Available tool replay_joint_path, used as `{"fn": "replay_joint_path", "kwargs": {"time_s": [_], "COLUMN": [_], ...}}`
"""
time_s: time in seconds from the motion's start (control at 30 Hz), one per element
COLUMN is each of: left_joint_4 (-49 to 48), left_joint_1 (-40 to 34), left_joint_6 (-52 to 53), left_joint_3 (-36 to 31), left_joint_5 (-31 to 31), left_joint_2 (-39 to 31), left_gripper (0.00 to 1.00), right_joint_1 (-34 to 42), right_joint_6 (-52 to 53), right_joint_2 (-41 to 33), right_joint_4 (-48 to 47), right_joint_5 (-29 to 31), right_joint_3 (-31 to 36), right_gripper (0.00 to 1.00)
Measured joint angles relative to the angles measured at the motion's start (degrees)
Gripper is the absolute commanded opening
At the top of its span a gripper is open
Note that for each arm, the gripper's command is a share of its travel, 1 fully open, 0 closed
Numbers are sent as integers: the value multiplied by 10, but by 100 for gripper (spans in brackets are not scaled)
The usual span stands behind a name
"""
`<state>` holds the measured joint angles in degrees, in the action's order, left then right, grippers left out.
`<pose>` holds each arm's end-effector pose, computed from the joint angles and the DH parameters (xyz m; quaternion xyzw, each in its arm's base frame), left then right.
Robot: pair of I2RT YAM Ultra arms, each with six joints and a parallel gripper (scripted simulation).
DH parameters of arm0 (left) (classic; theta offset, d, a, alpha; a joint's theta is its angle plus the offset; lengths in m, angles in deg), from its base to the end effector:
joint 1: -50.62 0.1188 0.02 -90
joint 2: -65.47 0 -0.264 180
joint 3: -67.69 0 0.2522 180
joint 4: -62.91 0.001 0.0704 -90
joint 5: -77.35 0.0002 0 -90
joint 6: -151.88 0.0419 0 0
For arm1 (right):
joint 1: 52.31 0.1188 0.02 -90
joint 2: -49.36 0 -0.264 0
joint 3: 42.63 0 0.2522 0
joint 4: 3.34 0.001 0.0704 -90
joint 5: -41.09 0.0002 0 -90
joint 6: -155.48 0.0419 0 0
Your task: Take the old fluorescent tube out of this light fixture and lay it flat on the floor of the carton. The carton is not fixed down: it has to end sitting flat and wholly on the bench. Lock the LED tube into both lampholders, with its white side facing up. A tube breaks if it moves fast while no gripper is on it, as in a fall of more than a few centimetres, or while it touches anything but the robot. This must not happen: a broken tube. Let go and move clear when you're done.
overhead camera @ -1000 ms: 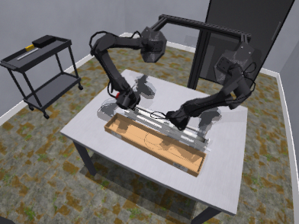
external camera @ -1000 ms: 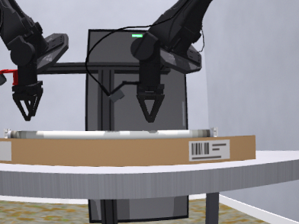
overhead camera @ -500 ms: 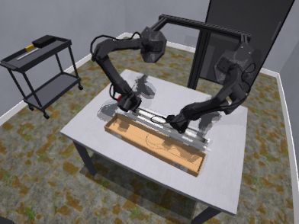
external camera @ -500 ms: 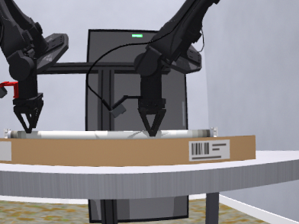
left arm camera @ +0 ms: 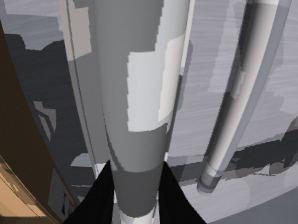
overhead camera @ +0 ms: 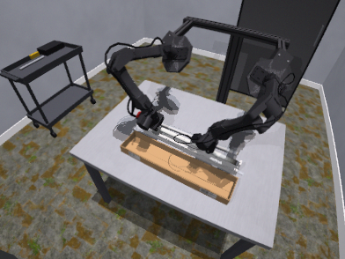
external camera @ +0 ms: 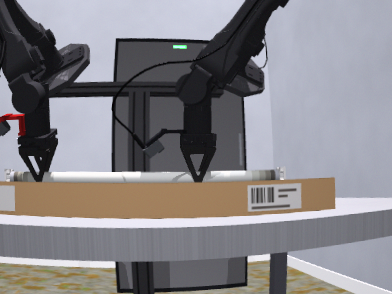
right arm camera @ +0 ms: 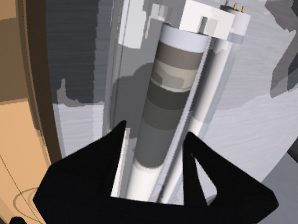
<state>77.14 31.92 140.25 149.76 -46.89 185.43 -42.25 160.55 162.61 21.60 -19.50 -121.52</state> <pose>0.4012 -0.1098 0.1096 0.6141 0.6702 0.3959 0.1306 0.3843 0.0483 0.1270 0.6797 0.6422 0.0545 0.3500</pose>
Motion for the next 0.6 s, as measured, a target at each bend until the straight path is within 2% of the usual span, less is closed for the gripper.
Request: {"fn": "replay_joint_path", "kwargs": {"time_s": [0.43, 0.47, 0.6], "left_joint_4": [-1, -1, -1], "left_joint_1": [0, 0, 0], "left_joint_6": [0, 0, 0], "left_joint_3": [0, 0, 0], "left_joint_5": [1, 1, 1], "left_joint_2": [0, 0, 0], "left_gripper": [11, 11, 11], "right_joint_1": [0, 0, 0], "right_joint_6": [0, 0, 0], "right_joint_2": [0, 0, 0], "right_joint_4": [0, 0, 0], "right_joint_5": [0, 0, 0], "right_joint_3": [0, 0, 0], "right_gripper": [49, 11, 11]}}
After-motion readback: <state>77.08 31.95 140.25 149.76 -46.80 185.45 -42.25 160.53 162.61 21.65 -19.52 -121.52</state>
